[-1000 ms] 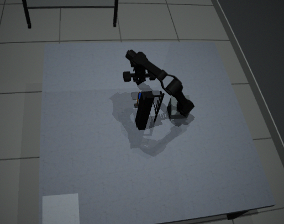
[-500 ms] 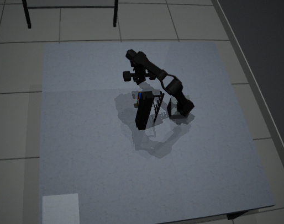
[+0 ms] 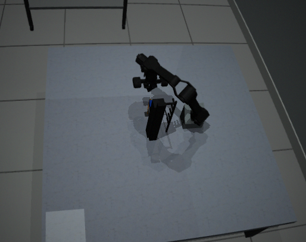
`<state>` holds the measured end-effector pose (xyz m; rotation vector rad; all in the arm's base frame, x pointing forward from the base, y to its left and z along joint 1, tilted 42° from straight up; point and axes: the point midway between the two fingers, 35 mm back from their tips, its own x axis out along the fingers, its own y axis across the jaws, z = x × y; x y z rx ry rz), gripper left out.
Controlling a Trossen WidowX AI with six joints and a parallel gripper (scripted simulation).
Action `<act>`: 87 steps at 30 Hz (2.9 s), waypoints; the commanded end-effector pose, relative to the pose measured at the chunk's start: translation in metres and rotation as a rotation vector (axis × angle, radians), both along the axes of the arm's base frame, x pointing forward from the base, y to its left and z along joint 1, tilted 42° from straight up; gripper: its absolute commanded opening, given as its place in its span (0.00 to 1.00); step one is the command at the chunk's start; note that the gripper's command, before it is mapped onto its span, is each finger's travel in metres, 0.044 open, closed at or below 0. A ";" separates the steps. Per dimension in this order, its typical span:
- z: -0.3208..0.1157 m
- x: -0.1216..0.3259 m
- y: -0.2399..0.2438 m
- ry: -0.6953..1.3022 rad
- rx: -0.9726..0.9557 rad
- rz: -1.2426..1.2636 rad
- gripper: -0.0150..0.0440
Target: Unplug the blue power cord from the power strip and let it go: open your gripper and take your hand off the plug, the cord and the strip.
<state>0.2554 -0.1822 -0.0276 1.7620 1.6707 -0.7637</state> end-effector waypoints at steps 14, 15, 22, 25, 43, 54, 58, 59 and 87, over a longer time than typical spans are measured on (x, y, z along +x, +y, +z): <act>0.000 0.001 -0.001 -0.001 -0.003 0.006 0.25; 0.000 0.001 -0.001 -0.001 -0.003 0.006 0.25; 0.000 0.000 -0.001 -0.001 -0.003 0.006 0.25; 0.000 0.000 -0.001 -0.001 -0.003 0.006 0.25; 0.000 0.000 -0.001 -0.001 -0.003 0.006 0.25; 0.000 0.000 -0.001 -0.001 -0.003 0.006 0.25; 0.000 0.000 -0.001 -0.001 -0.003 0.006 0.25; 0.000 0.000 -0.001 -0.001 -0.003 0.006 0.25; 0.000 0.001 -0.001 -0.001 -0.001 0.001 0.43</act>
